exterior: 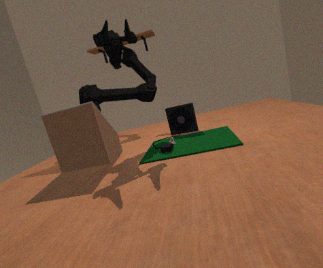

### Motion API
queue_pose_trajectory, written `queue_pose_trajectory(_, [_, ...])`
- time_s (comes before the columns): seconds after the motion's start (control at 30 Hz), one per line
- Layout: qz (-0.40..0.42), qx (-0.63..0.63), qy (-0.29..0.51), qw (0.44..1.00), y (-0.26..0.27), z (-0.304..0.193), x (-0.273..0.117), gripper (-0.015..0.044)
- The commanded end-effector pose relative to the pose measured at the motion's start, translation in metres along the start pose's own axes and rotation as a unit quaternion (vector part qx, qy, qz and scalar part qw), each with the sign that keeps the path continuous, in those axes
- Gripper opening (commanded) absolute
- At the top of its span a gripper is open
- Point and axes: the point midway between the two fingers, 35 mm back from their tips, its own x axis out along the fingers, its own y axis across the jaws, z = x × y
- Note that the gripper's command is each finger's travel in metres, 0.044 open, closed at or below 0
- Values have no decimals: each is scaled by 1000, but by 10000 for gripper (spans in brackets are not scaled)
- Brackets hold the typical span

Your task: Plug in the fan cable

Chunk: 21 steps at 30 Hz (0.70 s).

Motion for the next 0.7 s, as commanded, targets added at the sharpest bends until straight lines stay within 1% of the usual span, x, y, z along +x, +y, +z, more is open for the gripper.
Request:
queue_pose_trajectory(0.0, [0,0,0,1000,0,0,0,426])
queue_pose_trajectory(0.03, [0,0,0,1000,0,0,0,440])
queue_pose_trajectory(0.1, [0,0,0,1000,0,0,0,440])
queue_pose_trajectory(0.2, [17,-3,16,1000,-9,6,-3,361])
queue_pose_trajectory(0.3, [52,-12,52,997,-29,13,-4,282])
queue_pose_trajectory(0.4, [87,-24,91,992,-48,15,4,210])
queue_pose_trajectory(0.53, [138,-54,149,978,-70,8,25,210])
queue_pose_trajectory(0.67, [194,-95,209,954,-84,-13,54,210])
